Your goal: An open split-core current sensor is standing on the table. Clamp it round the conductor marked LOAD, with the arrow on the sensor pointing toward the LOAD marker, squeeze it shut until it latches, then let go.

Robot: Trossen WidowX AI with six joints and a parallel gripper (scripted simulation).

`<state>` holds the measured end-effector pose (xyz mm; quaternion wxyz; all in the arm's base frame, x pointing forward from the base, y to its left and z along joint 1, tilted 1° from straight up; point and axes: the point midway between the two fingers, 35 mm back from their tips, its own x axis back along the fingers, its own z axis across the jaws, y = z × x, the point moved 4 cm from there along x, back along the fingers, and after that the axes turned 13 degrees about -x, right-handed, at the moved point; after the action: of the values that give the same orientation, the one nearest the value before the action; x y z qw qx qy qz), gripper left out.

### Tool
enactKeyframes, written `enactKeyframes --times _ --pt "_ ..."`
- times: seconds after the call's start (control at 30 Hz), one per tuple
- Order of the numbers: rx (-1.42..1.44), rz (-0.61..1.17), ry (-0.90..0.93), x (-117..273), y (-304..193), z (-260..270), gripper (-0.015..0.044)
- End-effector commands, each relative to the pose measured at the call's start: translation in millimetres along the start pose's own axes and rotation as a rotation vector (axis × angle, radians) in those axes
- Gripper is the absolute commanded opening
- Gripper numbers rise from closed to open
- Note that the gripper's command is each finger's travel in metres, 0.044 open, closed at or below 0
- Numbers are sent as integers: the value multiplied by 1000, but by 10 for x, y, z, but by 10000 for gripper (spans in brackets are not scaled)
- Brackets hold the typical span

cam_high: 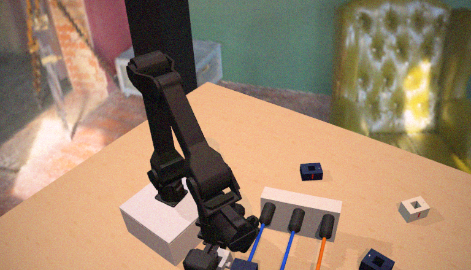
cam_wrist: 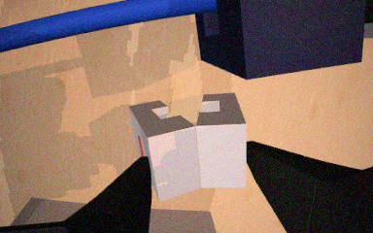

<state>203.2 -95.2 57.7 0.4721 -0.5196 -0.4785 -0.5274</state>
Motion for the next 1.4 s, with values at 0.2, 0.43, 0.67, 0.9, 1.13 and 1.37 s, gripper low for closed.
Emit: enactKeyframes --times 0.2,0.43,0.67,0.9,1.13,1.37 --pt "3 -21 -9 589 58 -21 0" --pt "5 -19 -8 1010 -15 5 0" --pt "57 -19 -9 1073 43 9 0" --pt "272 -20 -11 1148 327 21 0" --pt "495 -21 -13 1199 628 57 0" --pt "719 -22 -16 1222 928 118 0"
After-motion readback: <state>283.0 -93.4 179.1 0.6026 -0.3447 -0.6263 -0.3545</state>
